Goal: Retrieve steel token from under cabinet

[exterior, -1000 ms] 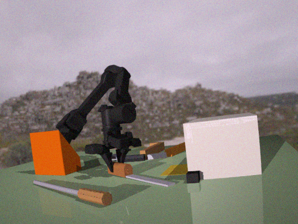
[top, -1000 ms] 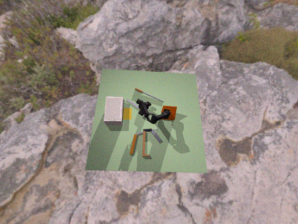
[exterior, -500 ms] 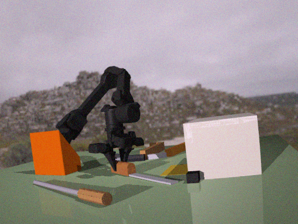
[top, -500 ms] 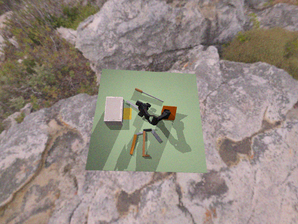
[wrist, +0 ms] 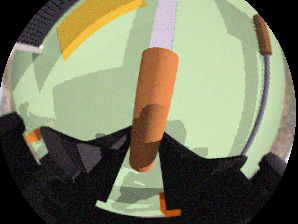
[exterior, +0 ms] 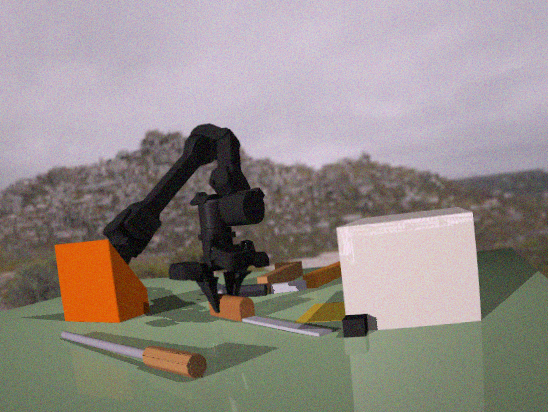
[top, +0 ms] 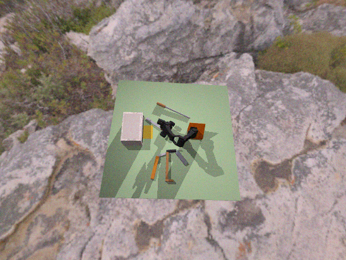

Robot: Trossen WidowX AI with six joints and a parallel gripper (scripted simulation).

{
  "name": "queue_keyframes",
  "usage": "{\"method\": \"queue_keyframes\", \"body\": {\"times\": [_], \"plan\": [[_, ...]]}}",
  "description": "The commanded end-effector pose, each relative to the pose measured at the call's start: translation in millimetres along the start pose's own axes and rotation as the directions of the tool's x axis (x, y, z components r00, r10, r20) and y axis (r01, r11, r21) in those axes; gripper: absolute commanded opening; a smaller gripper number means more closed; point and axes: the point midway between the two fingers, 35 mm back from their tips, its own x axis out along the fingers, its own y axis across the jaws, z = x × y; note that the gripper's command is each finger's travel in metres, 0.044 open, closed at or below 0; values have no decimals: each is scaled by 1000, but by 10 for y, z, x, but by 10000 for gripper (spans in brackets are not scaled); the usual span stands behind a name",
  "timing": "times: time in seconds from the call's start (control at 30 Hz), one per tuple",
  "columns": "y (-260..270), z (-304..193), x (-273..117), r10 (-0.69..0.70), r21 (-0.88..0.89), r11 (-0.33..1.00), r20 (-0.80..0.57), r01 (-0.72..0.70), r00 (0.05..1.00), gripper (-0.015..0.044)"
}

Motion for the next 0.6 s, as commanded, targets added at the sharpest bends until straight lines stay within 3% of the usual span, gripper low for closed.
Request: {"method": "queue_keyframes", "body": {"times": [0.0, 0.57], "plan": [[66, -21, -14, 7, -1, 1000, 5, -7, 1000, 0], [176, -144, -14, 7, -1, 1000, 4, -7, 1000, 0]]}}
